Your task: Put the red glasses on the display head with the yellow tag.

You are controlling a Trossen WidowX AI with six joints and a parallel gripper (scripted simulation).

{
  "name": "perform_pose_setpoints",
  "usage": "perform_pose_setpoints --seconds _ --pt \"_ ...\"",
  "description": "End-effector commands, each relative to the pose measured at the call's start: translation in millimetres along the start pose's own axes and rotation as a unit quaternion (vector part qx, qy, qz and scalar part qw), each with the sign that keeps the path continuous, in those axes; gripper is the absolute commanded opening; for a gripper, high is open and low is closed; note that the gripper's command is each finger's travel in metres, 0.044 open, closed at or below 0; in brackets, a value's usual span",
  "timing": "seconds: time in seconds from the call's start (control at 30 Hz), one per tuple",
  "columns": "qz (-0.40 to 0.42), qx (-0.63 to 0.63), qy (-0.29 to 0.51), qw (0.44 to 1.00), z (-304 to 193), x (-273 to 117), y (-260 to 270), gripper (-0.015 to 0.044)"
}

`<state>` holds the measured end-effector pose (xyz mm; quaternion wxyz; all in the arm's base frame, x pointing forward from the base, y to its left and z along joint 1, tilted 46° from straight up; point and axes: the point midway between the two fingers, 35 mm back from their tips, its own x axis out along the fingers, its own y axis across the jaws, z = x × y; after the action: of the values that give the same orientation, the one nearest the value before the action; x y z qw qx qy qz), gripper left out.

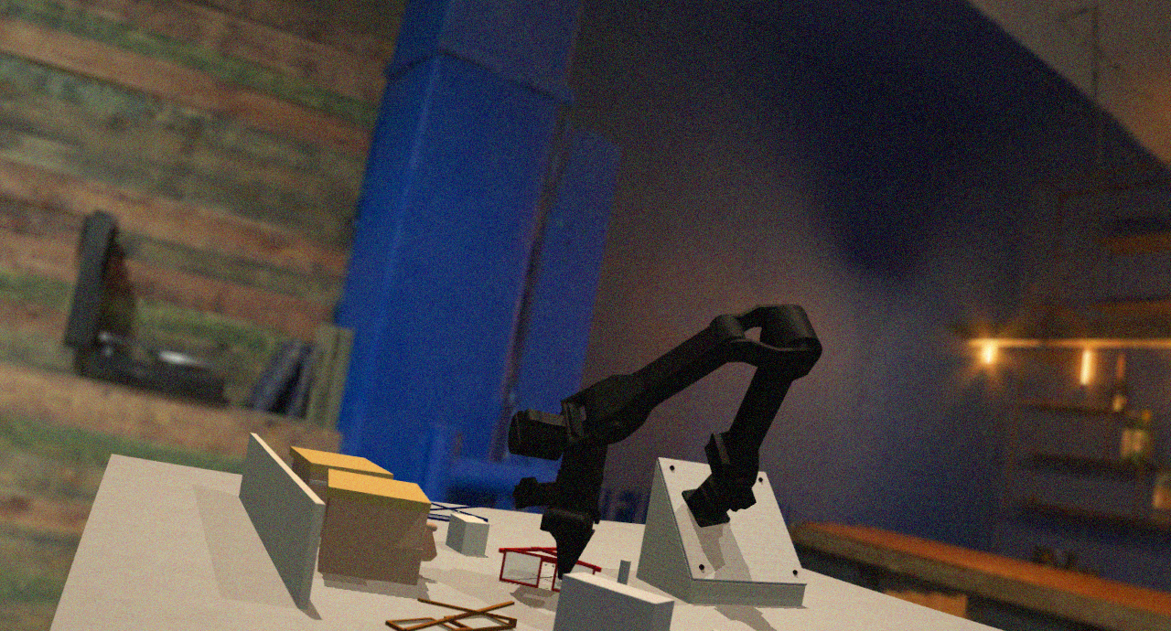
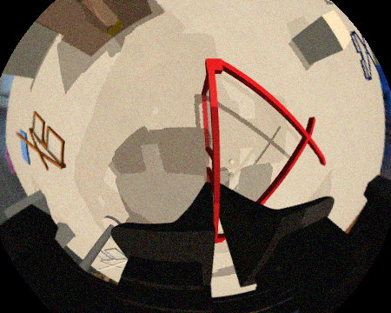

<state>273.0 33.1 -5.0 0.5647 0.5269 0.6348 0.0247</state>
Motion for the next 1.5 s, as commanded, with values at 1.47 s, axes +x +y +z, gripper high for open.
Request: perform_pose_setpoints --seconds 1.47 --pt "-0.013 0.128 -0.01 0.992 -10.1 -102.1 91.8 0.0"
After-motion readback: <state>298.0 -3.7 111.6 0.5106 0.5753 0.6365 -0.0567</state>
